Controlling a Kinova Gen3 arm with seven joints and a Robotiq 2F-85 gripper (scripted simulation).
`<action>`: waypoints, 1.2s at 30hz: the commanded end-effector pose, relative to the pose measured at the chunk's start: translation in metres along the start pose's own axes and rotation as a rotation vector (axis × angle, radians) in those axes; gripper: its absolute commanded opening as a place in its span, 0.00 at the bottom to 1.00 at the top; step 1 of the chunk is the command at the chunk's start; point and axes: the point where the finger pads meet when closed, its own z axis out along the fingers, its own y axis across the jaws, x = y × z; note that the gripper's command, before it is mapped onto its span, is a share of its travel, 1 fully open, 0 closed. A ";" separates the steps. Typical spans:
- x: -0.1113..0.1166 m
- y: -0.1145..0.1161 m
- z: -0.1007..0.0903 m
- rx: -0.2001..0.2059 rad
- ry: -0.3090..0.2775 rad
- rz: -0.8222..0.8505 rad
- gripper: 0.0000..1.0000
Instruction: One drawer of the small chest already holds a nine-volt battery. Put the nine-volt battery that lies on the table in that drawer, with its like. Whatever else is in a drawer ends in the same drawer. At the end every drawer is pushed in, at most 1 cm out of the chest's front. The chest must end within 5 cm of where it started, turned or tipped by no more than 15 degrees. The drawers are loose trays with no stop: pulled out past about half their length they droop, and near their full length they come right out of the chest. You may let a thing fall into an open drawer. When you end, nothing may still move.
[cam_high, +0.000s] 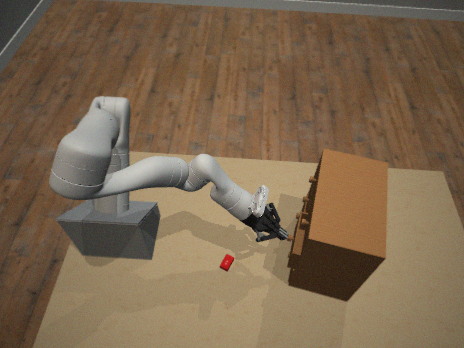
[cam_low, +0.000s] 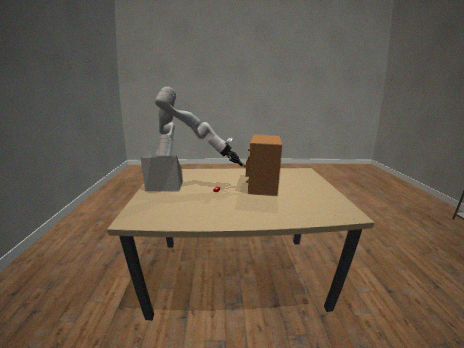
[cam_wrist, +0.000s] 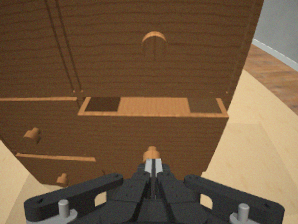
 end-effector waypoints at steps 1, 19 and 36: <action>0.003 0.000 0.003 -0.001 0.001 -0.003 0.00; 0.011 0.000 0.013 -0.001 0.001 -0.003 0.00; 0.013 0.000 0.014 -0.001 0.001 -0.003 0.00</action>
